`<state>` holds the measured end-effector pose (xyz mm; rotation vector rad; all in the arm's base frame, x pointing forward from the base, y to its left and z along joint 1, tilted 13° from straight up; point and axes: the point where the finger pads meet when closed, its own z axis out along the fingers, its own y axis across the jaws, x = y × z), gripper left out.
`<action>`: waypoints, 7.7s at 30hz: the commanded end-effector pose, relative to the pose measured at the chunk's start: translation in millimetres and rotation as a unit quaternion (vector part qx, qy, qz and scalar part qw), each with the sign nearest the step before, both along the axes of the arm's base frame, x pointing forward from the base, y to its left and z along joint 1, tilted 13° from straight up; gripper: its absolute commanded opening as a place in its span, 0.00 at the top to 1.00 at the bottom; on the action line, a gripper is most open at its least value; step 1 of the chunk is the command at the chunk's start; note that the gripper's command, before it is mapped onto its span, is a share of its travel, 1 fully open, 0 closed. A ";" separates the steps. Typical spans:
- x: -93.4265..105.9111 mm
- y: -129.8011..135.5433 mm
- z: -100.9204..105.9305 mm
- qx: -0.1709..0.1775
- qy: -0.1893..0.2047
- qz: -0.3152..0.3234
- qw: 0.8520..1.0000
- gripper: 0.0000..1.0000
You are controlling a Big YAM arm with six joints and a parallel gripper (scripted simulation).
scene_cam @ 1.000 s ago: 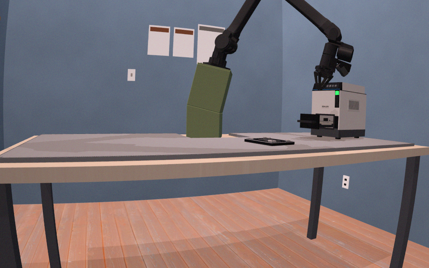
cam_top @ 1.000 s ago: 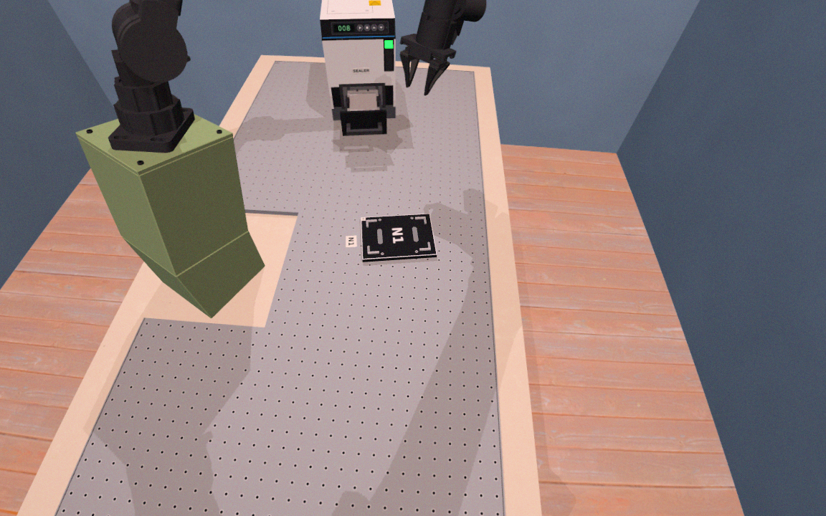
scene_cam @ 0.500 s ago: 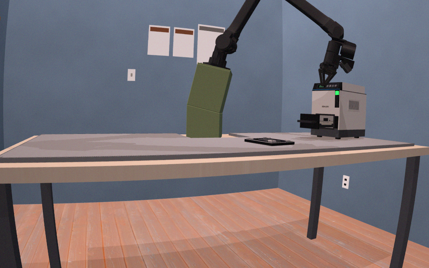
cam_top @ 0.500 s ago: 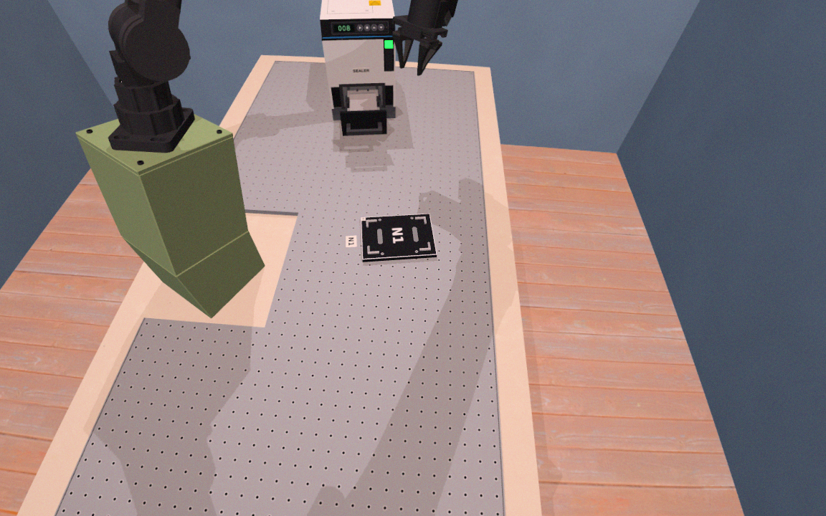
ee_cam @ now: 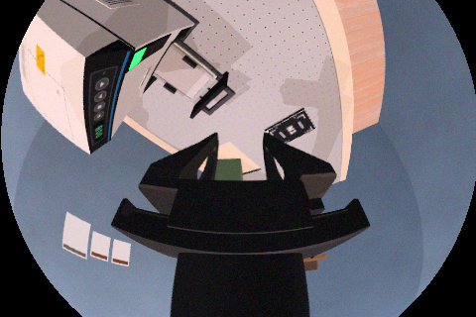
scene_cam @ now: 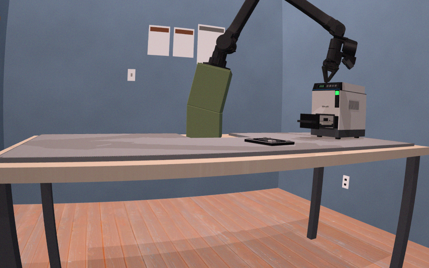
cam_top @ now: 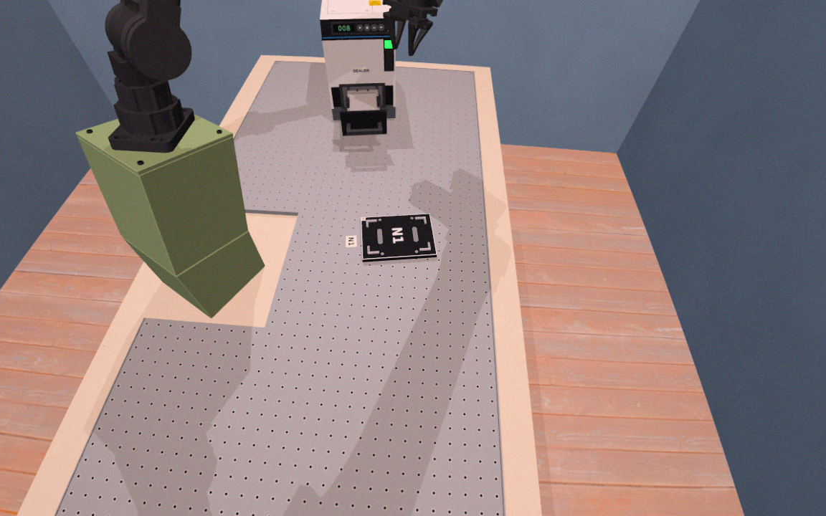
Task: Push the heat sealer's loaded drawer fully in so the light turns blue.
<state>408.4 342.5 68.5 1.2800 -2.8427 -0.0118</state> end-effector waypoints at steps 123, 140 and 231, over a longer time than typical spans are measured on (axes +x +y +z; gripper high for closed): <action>-73.0 -5.7 -143.5 0.116 -0.042 -0.402 0.907 0.55; -68.9 5.5 -169.7 0.118 -0.043 -0.402 0.907 0.55; -70.4 10.5 -209.6 0.105 -0.038 -0.403 0.908 1.00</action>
